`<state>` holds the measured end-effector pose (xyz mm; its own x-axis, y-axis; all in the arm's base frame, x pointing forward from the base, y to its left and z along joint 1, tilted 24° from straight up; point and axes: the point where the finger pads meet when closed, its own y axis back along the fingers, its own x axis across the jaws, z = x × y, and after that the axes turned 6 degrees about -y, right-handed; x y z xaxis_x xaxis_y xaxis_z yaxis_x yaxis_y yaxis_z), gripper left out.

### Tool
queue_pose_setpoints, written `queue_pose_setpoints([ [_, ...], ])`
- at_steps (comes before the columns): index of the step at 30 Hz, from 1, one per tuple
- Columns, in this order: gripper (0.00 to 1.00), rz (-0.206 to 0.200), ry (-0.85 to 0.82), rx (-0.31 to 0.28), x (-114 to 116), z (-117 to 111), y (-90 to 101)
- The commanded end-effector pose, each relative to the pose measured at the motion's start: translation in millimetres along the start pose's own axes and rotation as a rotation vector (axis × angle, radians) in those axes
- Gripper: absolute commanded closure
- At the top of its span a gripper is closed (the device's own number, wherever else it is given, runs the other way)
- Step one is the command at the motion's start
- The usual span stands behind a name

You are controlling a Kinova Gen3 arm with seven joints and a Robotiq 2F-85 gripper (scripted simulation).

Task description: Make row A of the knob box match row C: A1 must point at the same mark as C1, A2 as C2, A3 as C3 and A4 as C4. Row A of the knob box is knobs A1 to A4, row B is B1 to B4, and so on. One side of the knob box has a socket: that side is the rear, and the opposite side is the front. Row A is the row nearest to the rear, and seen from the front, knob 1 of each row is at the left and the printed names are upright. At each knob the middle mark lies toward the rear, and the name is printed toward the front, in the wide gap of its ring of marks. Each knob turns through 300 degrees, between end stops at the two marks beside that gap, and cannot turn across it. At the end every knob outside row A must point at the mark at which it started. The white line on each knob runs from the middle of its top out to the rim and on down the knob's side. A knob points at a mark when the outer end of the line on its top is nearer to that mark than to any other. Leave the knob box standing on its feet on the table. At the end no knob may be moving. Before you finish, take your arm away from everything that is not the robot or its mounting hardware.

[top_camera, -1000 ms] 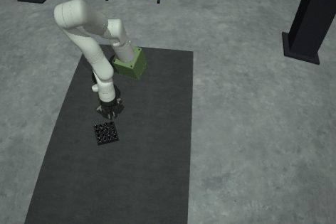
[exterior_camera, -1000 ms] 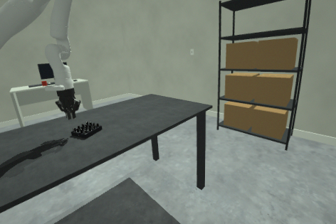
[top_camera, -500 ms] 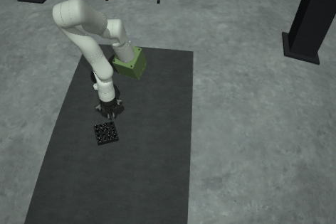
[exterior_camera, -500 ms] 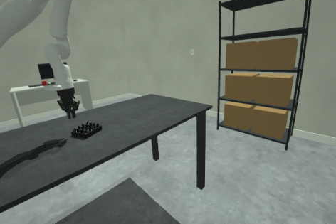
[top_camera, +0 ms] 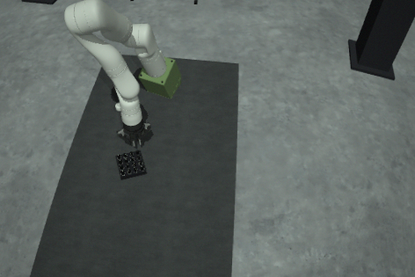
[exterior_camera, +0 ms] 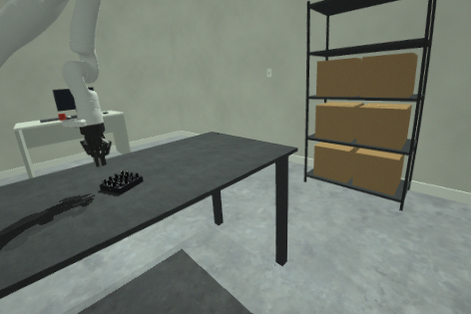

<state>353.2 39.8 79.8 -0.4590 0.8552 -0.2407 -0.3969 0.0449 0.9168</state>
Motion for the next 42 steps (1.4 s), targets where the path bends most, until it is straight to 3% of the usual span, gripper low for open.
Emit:
queue_pose_setpoints([
  [1,0.81,-0.004,-0.006,-0.001,-1.0,-0.9,1.0],
  [42,0.81,-0.002,-0.006,0.003,-0.3,-2.6,-4.8],
])
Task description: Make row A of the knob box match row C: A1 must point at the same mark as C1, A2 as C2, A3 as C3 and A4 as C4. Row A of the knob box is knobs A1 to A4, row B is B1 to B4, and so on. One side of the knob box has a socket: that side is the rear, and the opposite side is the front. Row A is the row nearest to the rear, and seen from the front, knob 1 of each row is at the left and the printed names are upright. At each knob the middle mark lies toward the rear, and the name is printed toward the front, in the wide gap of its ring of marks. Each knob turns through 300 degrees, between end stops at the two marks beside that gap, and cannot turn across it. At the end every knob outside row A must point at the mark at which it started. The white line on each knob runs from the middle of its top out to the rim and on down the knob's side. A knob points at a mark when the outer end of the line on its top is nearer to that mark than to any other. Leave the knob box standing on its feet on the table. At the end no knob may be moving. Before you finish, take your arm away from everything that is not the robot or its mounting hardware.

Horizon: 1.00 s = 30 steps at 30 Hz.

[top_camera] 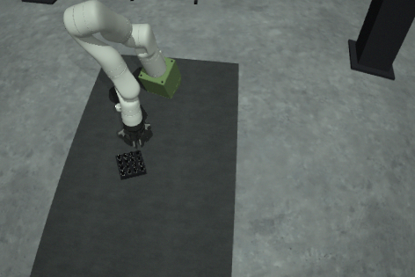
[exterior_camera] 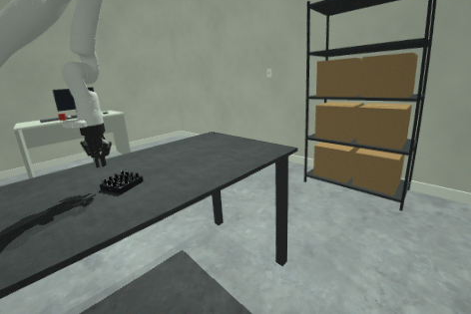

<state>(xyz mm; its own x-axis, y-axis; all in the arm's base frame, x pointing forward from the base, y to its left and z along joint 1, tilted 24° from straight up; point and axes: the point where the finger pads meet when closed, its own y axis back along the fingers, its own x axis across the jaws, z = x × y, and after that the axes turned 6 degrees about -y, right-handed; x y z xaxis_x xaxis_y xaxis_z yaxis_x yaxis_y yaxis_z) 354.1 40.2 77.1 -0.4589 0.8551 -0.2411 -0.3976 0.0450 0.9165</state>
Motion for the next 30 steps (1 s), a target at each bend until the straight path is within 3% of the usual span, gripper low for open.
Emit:
queue_pose_setpoints([
  [1,0.81,-0.002,-0.006,0.003,-1,-3,-2.8],
  [30,0.81,-0.004,-0.007,-0.002,-2,-1,-36.2],
])
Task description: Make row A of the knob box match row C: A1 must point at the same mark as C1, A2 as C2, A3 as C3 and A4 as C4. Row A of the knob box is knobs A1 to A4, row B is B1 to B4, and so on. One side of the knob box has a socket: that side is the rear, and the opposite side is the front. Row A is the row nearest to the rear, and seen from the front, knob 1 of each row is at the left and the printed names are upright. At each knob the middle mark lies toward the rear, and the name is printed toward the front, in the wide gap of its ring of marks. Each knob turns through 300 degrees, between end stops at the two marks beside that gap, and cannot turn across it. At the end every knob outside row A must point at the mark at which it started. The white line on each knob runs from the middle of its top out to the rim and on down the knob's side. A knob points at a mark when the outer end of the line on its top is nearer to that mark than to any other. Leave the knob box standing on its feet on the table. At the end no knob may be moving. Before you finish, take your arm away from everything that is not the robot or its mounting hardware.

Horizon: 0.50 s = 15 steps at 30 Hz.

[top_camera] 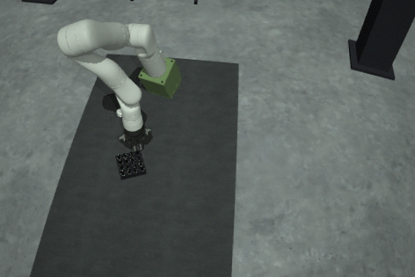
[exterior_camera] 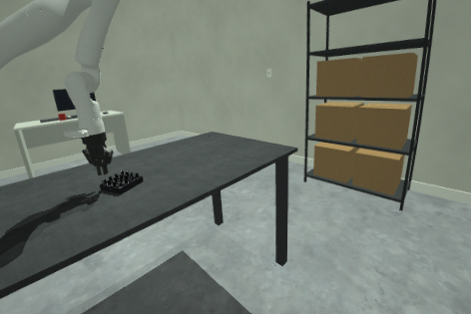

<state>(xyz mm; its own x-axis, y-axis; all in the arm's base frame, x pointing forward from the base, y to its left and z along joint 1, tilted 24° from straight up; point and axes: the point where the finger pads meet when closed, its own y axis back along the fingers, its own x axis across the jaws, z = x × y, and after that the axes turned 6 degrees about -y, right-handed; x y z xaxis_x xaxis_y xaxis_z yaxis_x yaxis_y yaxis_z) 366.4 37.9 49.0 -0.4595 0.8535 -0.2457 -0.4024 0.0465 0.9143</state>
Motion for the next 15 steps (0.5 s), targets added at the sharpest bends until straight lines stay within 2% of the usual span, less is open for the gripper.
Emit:
queue_pose_setpoints([
  [1,0.81,0.0,-0.01,0.002,-0.8,-0.7,-6.5],
  [15,0.81,0.0,-0.01,0.0,-1.0,-0.6,-12.1],
])
